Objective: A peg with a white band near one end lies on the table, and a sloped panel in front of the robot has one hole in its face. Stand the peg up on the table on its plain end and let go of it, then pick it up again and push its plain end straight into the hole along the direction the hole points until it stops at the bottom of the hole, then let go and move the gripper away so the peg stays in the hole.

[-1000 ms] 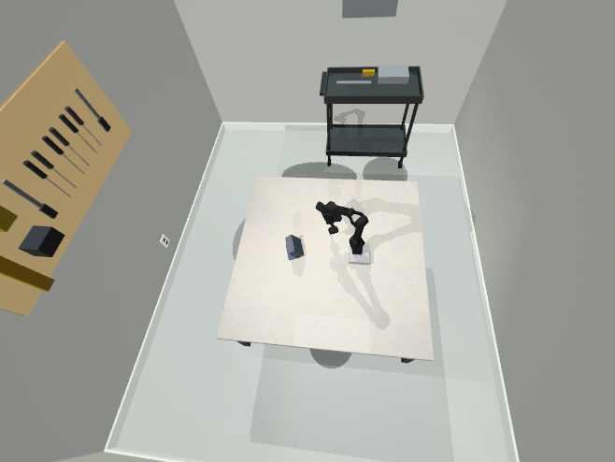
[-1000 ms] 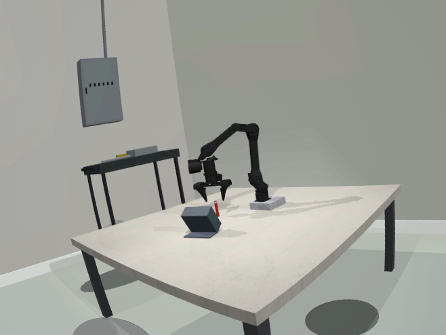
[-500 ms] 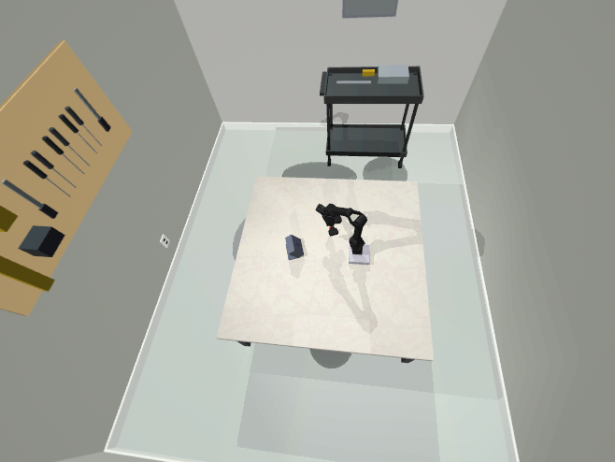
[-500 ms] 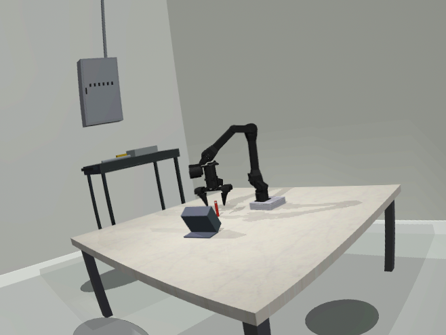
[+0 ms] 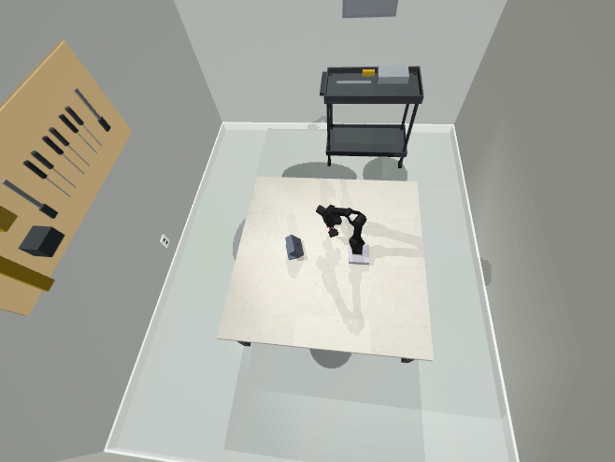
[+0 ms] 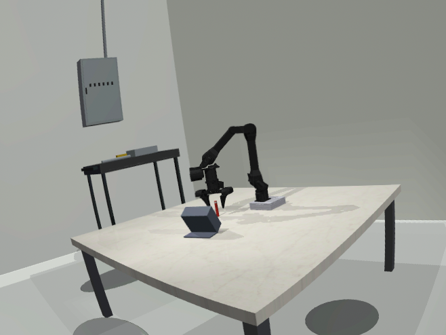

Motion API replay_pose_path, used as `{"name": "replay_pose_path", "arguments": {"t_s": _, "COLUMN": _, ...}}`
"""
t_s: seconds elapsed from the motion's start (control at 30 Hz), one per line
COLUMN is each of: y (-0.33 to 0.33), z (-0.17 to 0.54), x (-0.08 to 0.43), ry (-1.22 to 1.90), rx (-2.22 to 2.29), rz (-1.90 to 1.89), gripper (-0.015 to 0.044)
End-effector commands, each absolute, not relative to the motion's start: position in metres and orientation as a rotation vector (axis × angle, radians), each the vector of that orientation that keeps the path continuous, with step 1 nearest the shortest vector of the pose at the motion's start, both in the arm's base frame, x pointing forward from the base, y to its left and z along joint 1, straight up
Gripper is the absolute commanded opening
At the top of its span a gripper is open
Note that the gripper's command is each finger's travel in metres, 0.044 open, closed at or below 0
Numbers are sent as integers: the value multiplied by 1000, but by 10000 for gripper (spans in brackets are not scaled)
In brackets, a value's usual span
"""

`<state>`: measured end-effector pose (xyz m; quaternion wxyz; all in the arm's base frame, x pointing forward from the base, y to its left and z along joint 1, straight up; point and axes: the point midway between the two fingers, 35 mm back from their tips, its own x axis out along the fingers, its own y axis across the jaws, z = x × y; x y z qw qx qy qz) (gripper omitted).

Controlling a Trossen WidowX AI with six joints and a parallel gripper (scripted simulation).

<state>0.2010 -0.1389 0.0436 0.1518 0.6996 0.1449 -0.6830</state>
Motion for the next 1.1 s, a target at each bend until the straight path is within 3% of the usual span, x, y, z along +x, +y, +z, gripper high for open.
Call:
{"name": "replay_pose_path", "arguments": {"t_s": 0.0, "y": -139, "z": 44, "x": 201, "ry": 414, "rx": 2008, "rz": -1959, "gripper": 256}}
{"name": "replay_pose_path", "arguments": {"t_s": 0.27, "y": -139, "z": 44, "x": 201, "ry": 414, "rx": 2008, "rz": -1959, "gripper": 46}}
{"name": "replay_pose_path", "arguments": {"t_s": 0.5, "y": -139, "z": 44, "x": 201, "ry": 414, "rx": 2008, "rz": -1959, "gripper": 0}}
{"name": "replay_pose_path", "arguments": {"t_s": 1.07, "y": -141, "z": 95, "x": 203, "ry": 410, "rx": 2006, "rz": -1963, "gripper": 0}}
